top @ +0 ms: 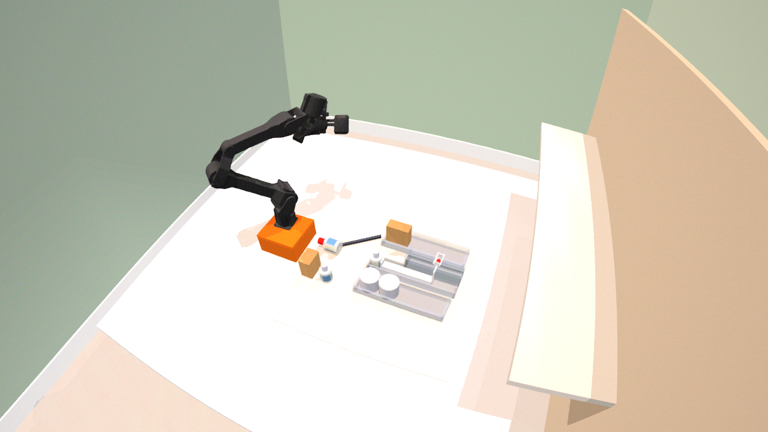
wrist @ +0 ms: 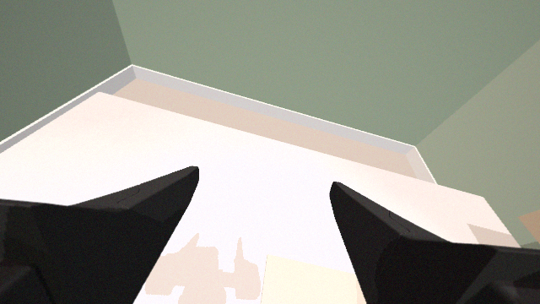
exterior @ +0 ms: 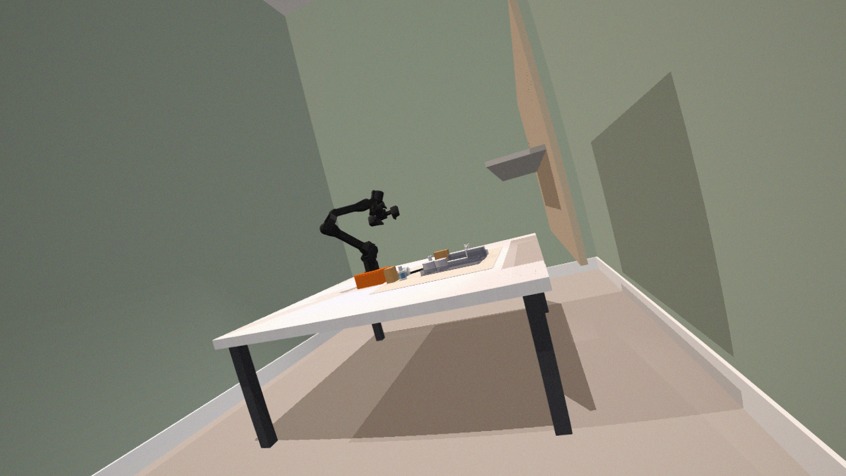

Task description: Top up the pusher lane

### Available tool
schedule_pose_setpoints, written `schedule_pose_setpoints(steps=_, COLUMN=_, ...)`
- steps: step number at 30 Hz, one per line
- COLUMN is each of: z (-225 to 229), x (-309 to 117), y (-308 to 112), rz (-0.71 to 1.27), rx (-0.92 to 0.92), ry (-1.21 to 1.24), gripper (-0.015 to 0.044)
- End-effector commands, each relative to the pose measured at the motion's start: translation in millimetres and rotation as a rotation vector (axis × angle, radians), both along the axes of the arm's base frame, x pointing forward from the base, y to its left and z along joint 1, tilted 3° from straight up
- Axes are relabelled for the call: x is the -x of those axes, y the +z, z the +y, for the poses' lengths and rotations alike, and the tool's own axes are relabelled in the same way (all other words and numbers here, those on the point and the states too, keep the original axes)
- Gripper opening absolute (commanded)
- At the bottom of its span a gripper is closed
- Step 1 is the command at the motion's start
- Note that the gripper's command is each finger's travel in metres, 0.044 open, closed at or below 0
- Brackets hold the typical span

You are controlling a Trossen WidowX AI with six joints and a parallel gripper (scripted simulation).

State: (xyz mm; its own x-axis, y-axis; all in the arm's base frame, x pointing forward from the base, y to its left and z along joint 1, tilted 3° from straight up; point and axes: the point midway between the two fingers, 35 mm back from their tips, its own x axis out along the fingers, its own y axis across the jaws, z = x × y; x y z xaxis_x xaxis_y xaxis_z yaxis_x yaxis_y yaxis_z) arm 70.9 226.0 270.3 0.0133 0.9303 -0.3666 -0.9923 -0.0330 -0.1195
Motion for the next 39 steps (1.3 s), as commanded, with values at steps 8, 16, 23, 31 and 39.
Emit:
schedule_pose_setpoints(steps=8, z=-31.6, x=-97.1, y=-42.4, rz=0.101, rx=0.212, ry=-0.399, gripper=0.0440)
schedule_pose_setpoints(steps=16, z=-125.7, x=-177.4, y=-98.5, rz=0.312, rx=0.457, ry=-0.844, gripper=0.0440)
schedule_pose_setpoints(steps=23, z=-232.5, x=-195.3, y=-145.0, rz=0.562, rx=0.642, ry=-1.177, gripper=0.0440)
schedule_pose_setpoints(steps=31, z=-343.5, x=-151.3, y=-192.7, rz=0.964, rx=0.794, ry=-1.450, gripper=0.0440)
schedule_pose_setpoints(steps=39, z=-358.8, x=-135.9, y=-200.5, rz=1.056, rx=0.809, ry=-1.482, gripper=0.0440)
